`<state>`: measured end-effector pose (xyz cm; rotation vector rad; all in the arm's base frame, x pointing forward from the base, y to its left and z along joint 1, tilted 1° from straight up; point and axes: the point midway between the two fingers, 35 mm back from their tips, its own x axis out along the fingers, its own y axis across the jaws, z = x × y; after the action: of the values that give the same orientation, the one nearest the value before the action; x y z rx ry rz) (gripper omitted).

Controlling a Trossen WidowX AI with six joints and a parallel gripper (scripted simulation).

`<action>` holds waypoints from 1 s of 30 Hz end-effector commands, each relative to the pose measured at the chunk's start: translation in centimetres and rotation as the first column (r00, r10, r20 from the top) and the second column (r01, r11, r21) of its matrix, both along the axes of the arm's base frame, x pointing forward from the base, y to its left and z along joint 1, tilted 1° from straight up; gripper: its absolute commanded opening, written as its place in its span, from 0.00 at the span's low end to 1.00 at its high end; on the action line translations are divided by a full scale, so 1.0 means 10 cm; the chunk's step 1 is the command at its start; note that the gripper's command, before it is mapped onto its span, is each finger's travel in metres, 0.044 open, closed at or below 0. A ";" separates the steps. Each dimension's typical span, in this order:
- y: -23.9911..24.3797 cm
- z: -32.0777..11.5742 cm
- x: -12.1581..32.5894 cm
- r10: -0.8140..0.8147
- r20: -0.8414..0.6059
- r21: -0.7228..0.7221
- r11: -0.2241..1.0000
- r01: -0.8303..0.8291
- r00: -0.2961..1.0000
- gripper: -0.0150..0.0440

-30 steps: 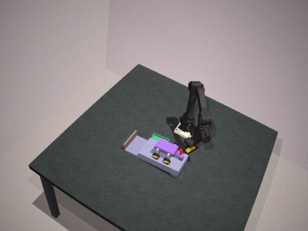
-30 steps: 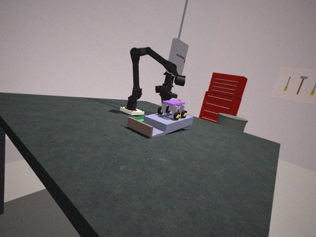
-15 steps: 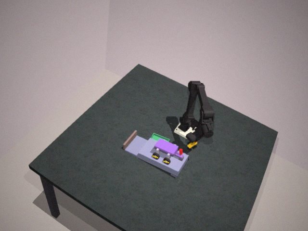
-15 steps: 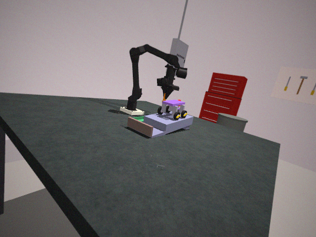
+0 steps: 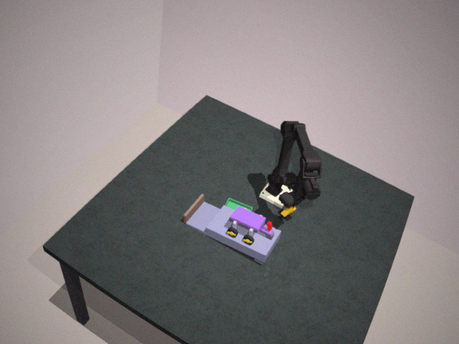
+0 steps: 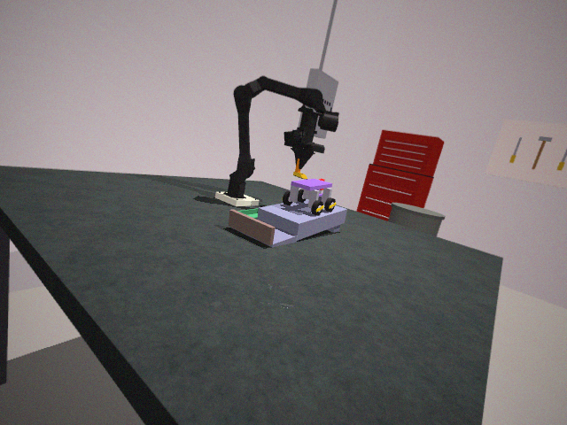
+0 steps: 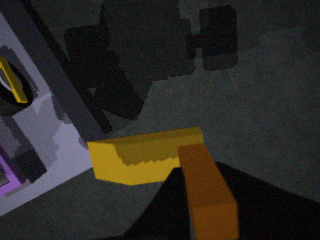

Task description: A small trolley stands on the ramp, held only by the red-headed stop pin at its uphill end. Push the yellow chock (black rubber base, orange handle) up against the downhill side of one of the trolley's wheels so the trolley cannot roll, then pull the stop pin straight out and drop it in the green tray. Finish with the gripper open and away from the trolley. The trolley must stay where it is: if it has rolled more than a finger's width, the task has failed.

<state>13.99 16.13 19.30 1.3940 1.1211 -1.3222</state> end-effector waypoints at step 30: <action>0.00 0.00 0.01 0.846 0.017 -0.034 0.533 -0.845 0.533 0.25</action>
<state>14.16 16.13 19.35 0.6963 1.4600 -0.6292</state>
